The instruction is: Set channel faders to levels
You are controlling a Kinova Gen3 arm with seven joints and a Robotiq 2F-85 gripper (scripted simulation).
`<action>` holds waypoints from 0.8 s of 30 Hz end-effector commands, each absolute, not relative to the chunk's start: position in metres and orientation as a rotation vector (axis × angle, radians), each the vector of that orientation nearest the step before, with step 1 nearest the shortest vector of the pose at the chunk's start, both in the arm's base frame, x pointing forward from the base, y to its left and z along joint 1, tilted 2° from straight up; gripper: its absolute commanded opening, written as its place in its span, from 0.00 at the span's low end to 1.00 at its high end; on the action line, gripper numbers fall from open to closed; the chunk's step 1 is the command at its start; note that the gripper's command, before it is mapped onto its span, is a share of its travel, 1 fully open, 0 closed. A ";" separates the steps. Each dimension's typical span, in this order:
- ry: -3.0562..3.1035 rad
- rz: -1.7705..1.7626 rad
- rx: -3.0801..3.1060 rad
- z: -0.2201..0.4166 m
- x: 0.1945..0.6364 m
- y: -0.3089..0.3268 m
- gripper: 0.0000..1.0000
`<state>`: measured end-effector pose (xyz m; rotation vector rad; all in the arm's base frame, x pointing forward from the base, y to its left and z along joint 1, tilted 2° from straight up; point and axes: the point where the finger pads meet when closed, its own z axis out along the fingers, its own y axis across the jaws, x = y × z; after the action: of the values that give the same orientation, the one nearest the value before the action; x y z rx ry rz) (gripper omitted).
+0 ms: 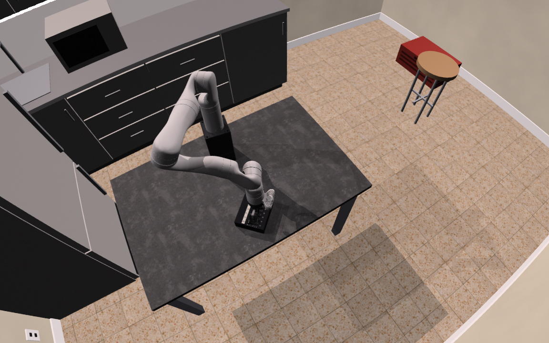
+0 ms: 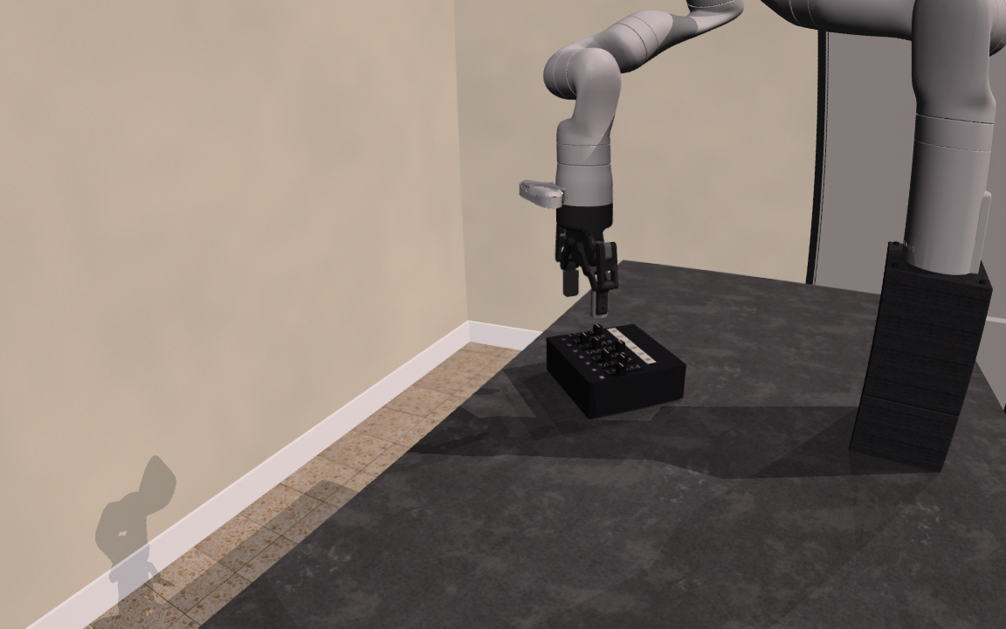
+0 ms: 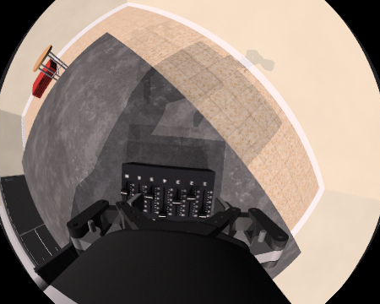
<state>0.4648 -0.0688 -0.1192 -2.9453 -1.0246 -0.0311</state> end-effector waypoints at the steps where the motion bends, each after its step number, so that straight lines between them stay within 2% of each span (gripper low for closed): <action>1: -0.996 -0.028 -2.950 -0.124 0.466 -0.064 1.00; 8: -0.977 -0.027 -2.957 -0.126 0.467 -0.064 1.00; 9: -0.977 -0.027 -2.957 -0.126 0.467 -0.064 0.00; 24: -0.977 -0.027 -2.957 -0.126 0.467 -0.064 0.00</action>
<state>0.4658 -0.0639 -0.1264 -2.9561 -0.9769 -0.0251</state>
